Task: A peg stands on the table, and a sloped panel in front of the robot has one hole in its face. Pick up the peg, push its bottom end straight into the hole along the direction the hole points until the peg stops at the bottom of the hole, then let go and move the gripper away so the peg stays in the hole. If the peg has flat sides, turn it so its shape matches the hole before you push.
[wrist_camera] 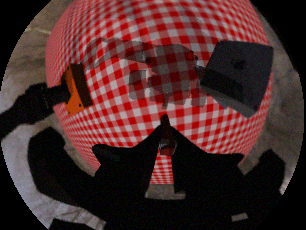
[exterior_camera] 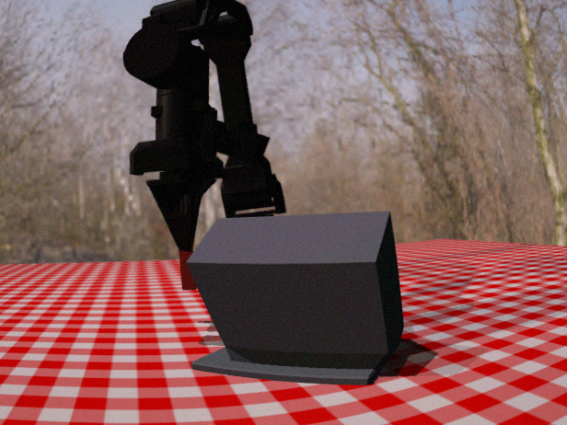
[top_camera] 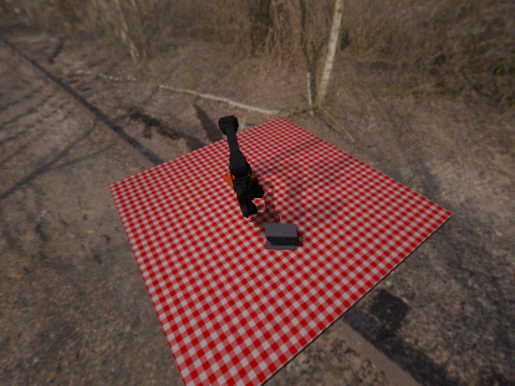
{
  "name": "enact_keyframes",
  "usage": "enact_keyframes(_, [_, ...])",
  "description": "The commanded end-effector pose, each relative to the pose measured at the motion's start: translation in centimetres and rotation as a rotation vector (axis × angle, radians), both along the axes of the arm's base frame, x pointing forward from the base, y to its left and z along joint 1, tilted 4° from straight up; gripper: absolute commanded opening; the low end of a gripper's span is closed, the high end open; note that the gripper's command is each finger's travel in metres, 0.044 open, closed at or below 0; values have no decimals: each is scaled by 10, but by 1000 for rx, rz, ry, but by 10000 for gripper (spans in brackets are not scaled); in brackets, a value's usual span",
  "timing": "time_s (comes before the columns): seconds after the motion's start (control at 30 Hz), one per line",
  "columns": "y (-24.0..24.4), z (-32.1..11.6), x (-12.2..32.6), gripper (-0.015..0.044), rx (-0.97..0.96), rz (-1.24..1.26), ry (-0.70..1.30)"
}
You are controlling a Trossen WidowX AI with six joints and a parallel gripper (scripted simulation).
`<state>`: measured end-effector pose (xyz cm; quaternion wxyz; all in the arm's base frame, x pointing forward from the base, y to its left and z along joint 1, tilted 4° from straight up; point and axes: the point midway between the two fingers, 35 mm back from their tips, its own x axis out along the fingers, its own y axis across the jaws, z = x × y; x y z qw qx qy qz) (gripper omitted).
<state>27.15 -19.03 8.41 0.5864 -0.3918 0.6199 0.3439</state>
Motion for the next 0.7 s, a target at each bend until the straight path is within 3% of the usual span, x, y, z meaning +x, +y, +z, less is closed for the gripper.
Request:
enact_keyframes(0.0, [1, 16, 1, 0, -6, -4, -6])
enact_keyframes(0.27, [4, 45, 1, 0, -6, -2, -4])
enact_keyframes(0.67, [9, 40, 8, 0, -57, 71, -3])
